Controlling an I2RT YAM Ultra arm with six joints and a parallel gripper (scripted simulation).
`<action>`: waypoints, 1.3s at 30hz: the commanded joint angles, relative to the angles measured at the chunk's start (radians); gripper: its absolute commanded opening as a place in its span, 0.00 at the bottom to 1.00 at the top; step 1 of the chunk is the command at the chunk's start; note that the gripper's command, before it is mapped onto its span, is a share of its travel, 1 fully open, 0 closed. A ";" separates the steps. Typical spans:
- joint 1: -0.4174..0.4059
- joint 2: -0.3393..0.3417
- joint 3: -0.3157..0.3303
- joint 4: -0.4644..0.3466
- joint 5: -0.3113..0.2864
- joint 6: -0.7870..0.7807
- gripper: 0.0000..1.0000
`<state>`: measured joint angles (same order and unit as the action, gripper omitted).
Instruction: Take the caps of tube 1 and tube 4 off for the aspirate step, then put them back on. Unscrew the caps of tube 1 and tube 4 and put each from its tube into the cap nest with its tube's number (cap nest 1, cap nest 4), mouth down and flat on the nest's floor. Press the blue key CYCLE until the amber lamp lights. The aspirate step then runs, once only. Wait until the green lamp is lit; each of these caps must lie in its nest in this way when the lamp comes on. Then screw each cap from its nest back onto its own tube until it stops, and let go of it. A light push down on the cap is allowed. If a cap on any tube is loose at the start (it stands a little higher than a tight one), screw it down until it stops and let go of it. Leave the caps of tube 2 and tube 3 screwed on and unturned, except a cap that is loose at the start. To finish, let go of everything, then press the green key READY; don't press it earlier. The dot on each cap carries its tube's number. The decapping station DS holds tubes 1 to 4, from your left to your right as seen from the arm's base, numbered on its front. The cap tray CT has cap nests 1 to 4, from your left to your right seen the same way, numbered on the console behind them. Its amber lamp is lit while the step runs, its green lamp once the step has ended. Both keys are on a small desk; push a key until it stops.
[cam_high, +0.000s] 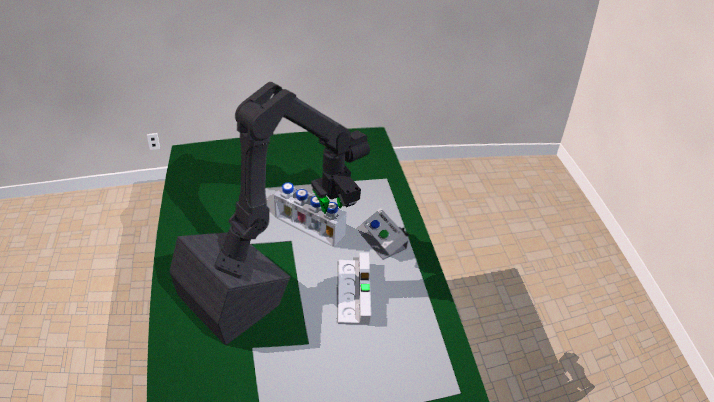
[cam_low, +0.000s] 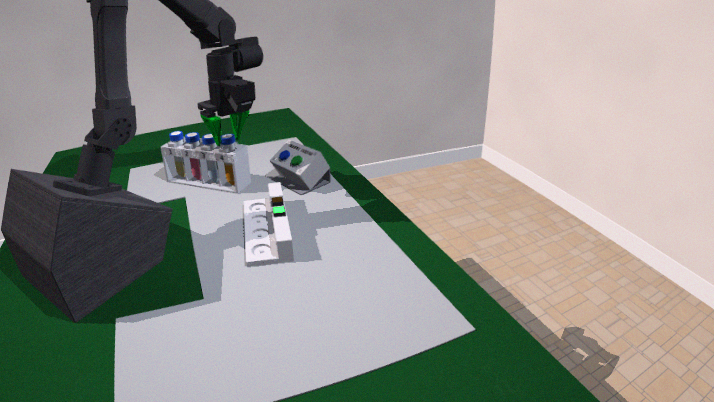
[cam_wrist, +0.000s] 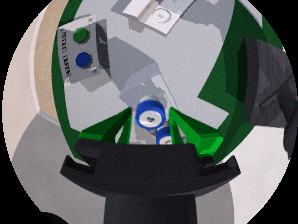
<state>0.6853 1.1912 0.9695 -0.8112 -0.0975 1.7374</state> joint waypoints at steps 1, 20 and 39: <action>0.000 -0.006 0.004 -0.001 0.001 -0.032 0.49; -0.002 -0.012 0.009 -0.011 0.000 -0.673 0.49; -0.003 -0.014 0.006 -0.010 -0.001 -1.354 0.49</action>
<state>0.6834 1.1835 0.9718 -0.8196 -0.0986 0.5163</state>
